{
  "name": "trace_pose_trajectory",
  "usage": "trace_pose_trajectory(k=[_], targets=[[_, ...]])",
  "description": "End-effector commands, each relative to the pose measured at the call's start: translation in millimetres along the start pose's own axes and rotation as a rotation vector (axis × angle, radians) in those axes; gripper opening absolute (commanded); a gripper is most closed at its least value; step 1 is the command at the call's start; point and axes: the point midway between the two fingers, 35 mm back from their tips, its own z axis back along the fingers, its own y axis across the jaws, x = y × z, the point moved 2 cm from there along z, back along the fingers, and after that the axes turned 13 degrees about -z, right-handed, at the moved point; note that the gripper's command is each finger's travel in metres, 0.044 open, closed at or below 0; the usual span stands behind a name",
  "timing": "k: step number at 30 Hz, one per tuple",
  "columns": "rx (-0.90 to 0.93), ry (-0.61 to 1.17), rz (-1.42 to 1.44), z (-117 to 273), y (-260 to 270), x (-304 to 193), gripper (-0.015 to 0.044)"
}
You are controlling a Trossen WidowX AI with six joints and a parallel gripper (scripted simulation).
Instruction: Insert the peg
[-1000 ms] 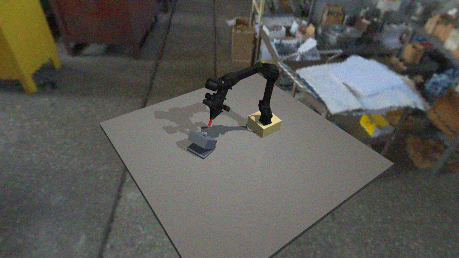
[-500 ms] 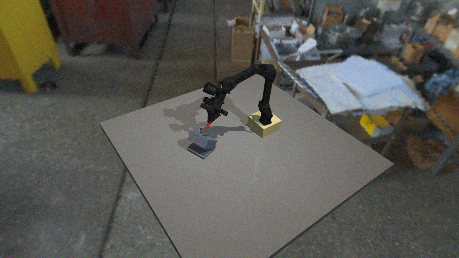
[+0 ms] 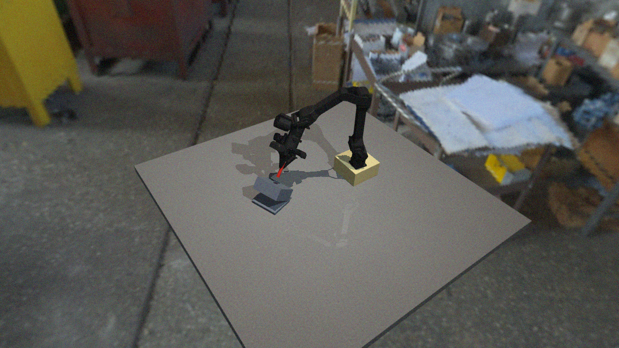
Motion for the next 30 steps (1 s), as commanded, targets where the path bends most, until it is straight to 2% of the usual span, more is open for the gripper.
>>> trace_pose_trajectory(k=[1, 15, 30], targets=[[-0.005, -0.003, -0.003, -5, -1, 0, 0.0000], [-0.005, -0.002, -0.003, -23, -2, 0, 0.0000], [0.004, -0.001, 0.002, -19, 1, 0, 0.0000]])
